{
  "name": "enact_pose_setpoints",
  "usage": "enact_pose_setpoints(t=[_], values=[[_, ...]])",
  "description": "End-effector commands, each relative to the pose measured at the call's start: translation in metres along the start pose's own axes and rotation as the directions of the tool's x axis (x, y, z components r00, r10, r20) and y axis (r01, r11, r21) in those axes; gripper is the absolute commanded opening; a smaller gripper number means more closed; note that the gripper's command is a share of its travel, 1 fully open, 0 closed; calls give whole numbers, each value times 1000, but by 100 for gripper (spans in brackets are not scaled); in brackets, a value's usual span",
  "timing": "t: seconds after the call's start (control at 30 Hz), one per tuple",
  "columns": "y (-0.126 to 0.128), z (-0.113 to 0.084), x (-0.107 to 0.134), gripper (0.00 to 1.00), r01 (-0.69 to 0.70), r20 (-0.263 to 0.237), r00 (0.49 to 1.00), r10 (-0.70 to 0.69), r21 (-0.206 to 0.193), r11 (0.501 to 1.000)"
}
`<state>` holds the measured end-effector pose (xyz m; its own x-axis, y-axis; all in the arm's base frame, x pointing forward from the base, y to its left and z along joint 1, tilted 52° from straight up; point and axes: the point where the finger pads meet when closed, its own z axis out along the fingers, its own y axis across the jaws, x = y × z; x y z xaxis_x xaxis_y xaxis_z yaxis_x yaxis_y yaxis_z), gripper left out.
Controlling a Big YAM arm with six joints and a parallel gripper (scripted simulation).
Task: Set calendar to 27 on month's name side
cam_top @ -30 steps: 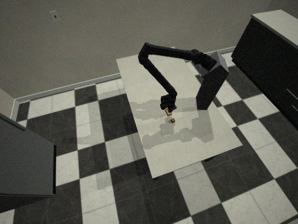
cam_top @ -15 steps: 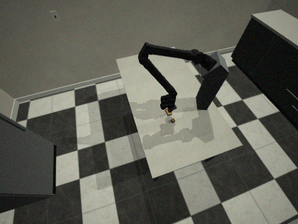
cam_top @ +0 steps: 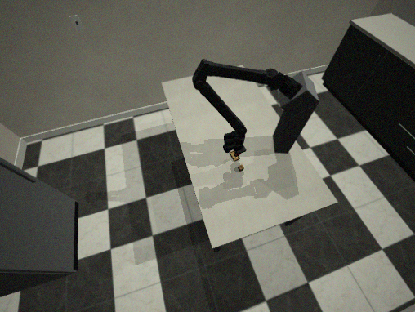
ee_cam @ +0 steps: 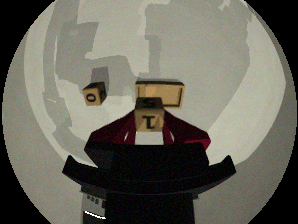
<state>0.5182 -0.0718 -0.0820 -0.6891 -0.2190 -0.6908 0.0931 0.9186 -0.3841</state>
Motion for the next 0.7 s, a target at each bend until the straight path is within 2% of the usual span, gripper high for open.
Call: enact_pose_setpoints(t=[0.0, 0.37, 0.67], values=[[1, -2, 18, 27, 15, -26, 1000, -15, -7, 1000], [1, -2, 17, 27, 15, -24, 1000, -15, -7, 1000], [-2, 5, 6, 27, 7, -4, 1000, -7, 1, 1000]])
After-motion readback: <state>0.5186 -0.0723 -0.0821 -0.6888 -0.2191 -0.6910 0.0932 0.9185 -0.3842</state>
